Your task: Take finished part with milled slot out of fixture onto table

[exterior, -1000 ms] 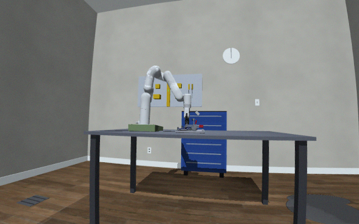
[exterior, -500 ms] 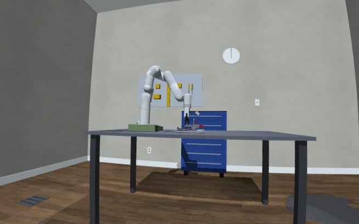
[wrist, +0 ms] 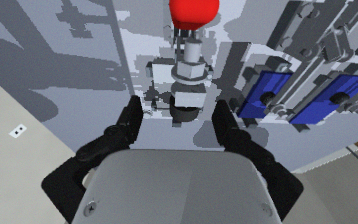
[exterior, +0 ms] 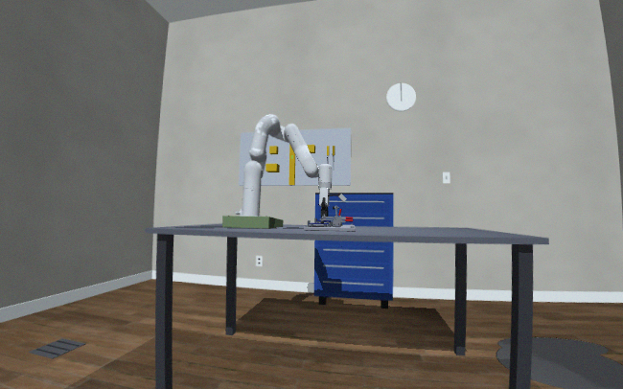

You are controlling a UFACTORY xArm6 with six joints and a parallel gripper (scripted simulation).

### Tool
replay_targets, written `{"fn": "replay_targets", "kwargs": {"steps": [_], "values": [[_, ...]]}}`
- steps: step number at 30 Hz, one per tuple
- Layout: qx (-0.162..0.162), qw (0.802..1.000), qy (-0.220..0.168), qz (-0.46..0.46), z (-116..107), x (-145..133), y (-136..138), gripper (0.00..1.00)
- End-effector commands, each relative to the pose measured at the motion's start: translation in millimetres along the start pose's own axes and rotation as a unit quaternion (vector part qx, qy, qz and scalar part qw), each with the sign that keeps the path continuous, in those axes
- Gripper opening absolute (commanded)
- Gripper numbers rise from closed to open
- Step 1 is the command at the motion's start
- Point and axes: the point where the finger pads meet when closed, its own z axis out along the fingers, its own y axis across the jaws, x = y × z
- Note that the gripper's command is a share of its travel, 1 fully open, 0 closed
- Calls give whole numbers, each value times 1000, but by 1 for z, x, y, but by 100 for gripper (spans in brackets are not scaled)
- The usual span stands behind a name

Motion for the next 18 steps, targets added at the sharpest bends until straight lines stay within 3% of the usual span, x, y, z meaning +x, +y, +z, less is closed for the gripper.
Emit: {"fn": "replay_targets", "kwargs": {"steps": [1, 18], "values": [[0, 1000, 2, 0, 3, 1, 0, 100], [0, 1000, 2, 0, 20, 1, 0, 100]]}}
